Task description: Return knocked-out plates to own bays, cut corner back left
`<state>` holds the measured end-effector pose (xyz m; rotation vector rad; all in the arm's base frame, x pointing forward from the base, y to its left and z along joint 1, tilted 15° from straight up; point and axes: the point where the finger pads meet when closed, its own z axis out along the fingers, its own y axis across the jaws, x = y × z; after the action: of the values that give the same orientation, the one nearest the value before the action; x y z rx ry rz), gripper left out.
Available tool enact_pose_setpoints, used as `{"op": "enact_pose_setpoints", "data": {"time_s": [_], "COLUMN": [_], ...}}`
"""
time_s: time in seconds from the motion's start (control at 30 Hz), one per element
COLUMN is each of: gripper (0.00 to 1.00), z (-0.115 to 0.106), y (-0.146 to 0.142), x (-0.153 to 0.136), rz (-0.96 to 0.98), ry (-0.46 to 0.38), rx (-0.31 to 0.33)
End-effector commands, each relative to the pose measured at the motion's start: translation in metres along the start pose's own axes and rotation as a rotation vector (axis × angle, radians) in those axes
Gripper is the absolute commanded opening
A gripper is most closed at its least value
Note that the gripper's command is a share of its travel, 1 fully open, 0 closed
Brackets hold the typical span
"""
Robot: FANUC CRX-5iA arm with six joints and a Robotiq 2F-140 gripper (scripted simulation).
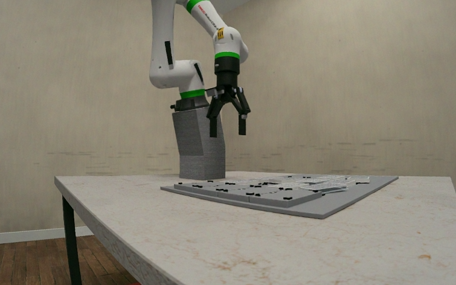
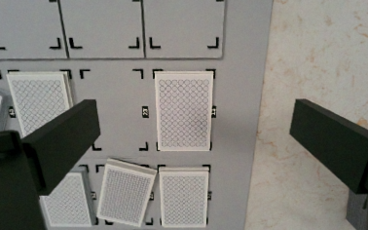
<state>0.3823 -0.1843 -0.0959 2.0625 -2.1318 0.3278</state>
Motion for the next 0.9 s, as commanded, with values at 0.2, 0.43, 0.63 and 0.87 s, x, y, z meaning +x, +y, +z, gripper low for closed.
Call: {"op": "enact_pose_setpoints", "data": {"time_s": [0.2,0.43,0.63,0.87], "gripper": [1.0,1.0,1.0,1.0], "z": [0.0,0.0,0.0,0.0], "y": [-0.001,-0.007,-0.016,-0.031], "x": [0.0,-0.01,-0.023,-0.047], "rz": [0.0,0.0,0.0,0.0], "ry": [0.0,0.0,0.0,0.0], "rx": [0.001,0.001,0.001,0.001]}}
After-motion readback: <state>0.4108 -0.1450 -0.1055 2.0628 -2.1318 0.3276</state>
